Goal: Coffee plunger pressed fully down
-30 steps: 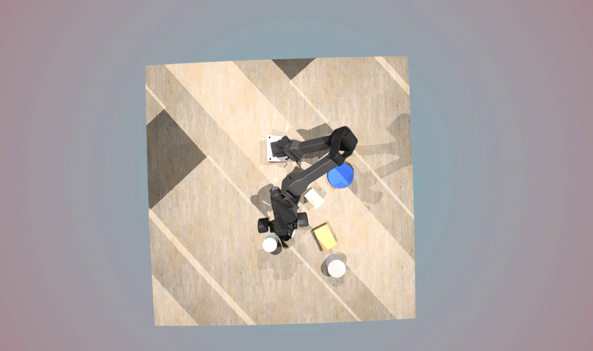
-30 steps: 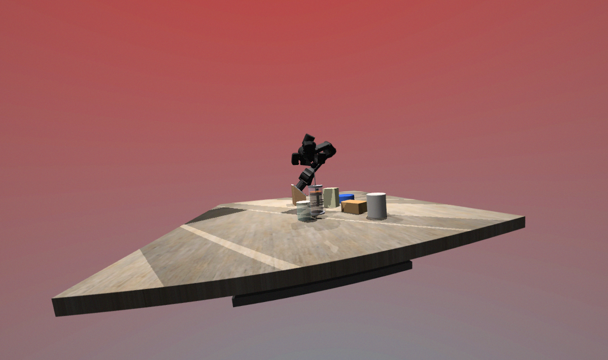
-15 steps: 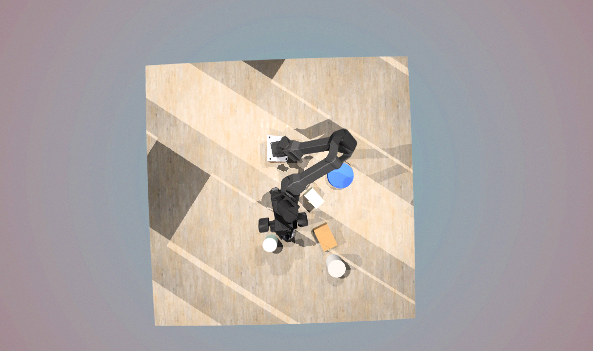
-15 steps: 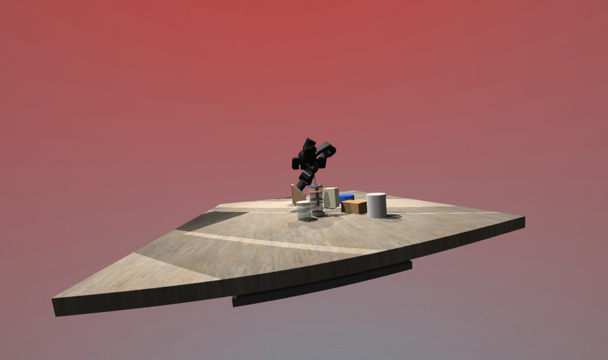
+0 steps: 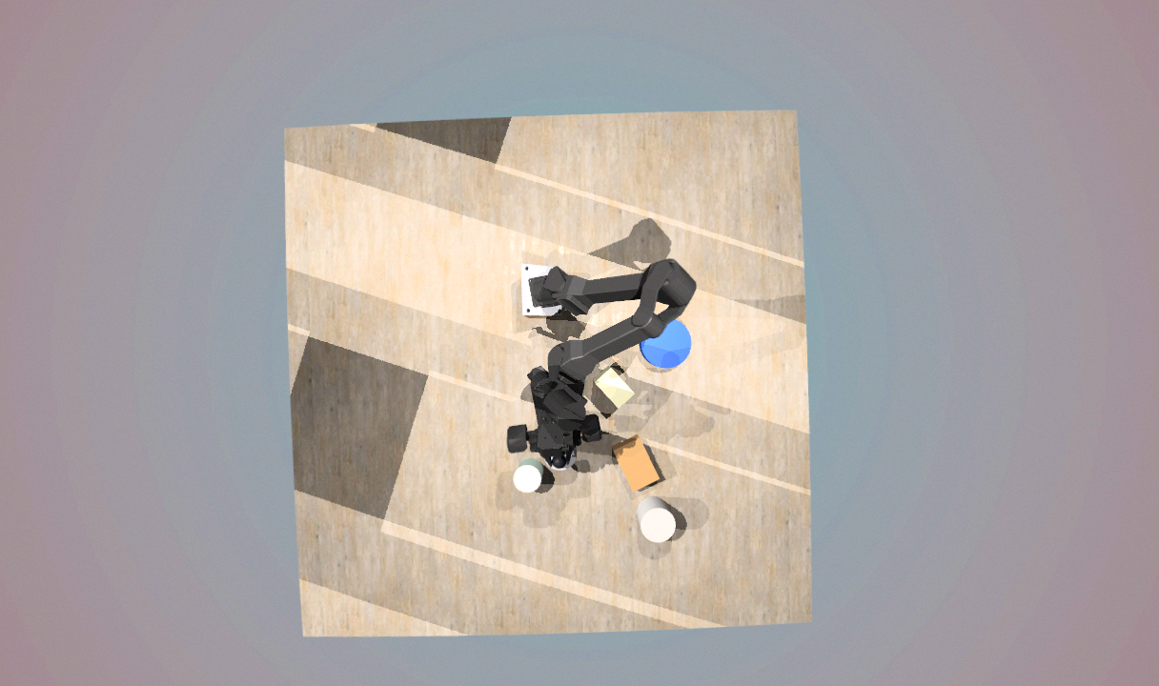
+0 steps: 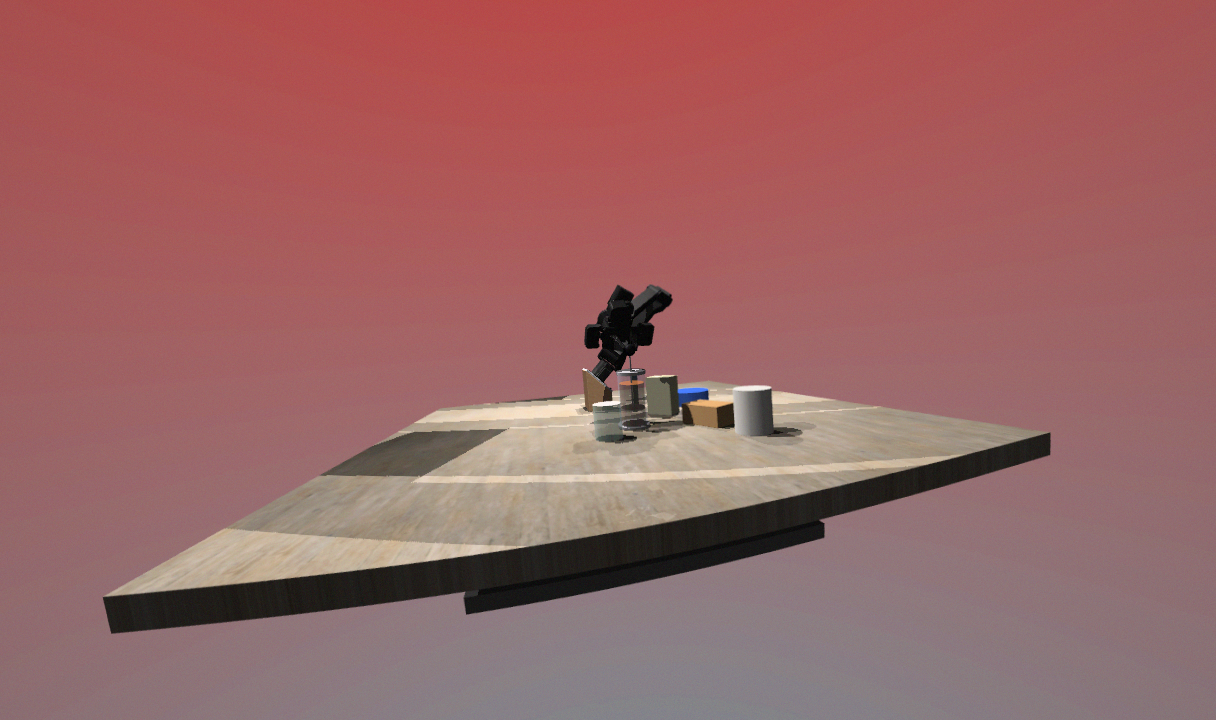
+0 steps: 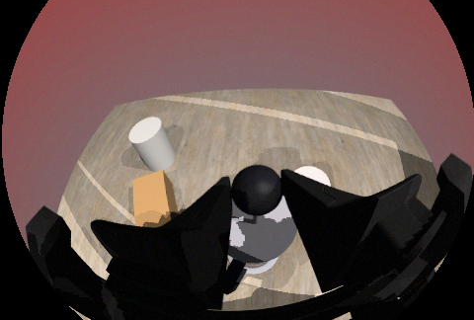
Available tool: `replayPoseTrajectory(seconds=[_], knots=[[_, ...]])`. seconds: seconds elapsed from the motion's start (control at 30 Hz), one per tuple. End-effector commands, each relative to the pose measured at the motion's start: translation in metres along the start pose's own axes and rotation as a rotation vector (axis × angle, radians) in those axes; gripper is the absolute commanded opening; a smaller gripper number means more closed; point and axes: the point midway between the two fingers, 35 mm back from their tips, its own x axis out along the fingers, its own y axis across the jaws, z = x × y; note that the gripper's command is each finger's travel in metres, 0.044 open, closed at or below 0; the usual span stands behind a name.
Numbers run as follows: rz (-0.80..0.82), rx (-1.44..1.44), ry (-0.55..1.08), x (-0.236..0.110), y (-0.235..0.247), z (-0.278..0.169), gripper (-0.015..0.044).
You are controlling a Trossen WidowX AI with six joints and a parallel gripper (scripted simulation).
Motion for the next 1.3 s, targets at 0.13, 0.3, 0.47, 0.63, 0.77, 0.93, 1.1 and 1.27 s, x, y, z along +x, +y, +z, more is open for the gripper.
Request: replayPoseTrajectory(seconds=[0.13, 0.3, 0.47, 0.63, 0.77, 0.93, 1.1, 1.27], knots=[[-0.001, 0.027, 0.022, 0.0106, 0.0005, -0.021, 0.0122], [0.001, 0.027, 0.021, 0.0136, 0.001, -0.021, 0.0122], [0.001, 0.027, 0.021, 0.0144, 0.0007, -0.0201, 0.0122], [0.001, 0.027, 0.021, 0.0148, 0.0002, -0.0197, 0.0122], [0.001, 0.027, 0.021, 0.0149, -0.0001, -0.0194, 0.0122], [0.001, 0.027, 0.021, 0.015, -0.0005, -0.0188, 0.0122], [0.001, 0.027, 0.021, 0.0157, -0.0008, -0.0193, 0.0122], [-0.003, 0.018, 0.008, 0.0136, -0.0009, -0.0154, 0.0122]])
